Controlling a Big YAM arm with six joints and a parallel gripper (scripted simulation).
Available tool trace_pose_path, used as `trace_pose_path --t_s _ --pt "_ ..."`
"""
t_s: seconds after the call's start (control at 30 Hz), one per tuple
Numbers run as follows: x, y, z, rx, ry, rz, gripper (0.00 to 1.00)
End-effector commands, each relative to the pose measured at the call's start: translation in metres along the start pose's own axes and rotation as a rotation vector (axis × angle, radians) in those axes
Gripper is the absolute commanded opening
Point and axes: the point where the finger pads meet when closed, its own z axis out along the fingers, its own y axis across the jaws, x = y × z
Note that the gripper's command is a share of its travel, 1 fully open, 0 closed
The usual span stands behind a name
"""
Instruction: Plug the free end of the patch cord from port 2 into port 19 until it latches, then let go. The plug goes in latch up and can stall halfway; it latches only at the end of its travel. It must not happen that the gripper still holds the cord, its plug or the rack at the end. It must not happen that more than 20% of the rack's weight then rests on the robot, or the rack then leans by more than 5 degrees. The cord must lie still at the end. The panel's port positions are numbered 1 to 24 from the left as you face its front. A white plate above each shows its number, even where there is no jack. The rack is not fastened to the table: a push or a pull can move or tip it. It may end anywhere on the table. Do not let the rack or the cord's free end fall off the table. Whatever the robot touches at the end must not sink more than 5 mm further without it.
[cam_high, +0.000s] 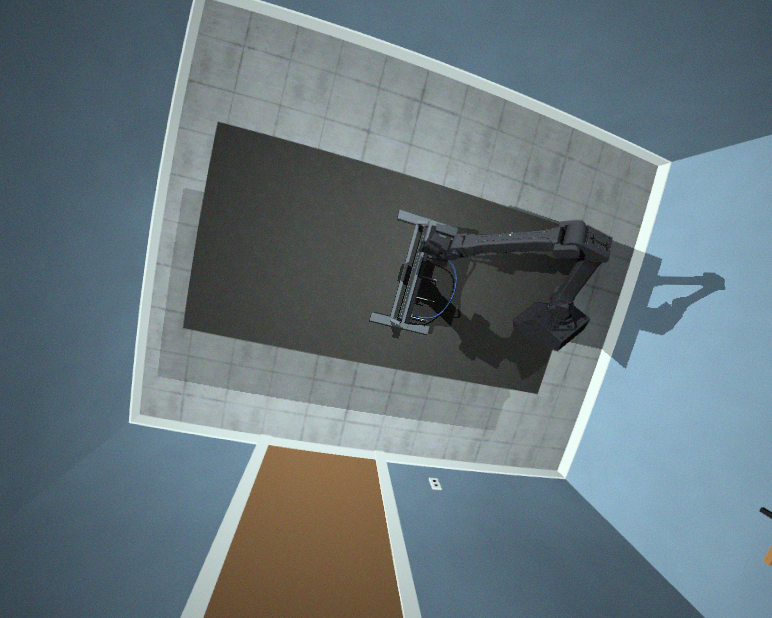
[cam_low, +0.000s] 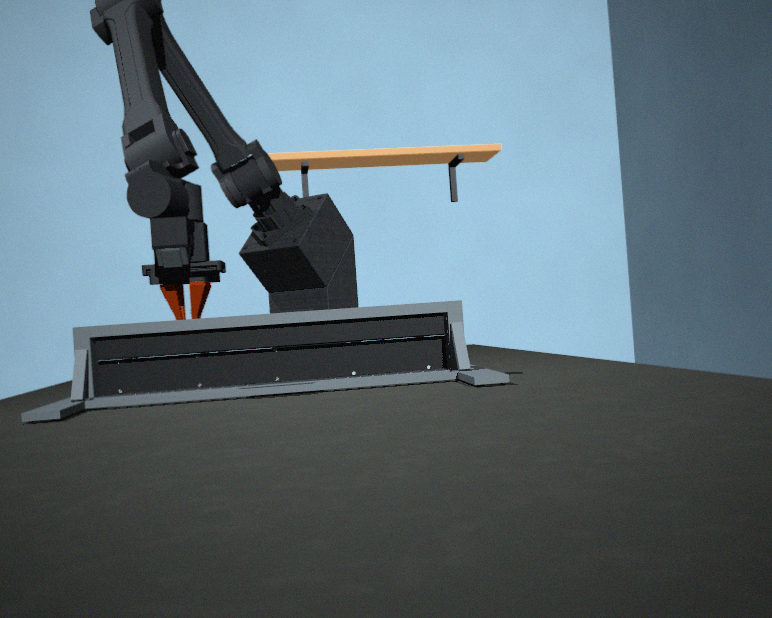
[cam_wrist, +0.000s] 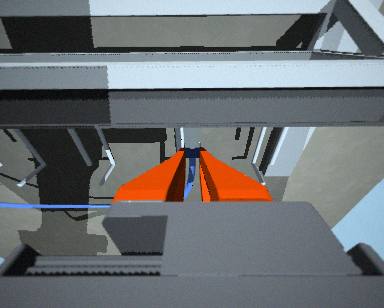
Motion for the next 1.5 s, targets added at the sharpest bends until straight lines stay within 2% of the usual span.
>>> trace_pose_path --t_s 0.0,1.47 --pt "-0.002 -0.002 -0.001 0.003 -0.007 0.002 0.0" --pt "-0.015 -0.005 -0.009 0.004 -0.038 0.0 0.0"
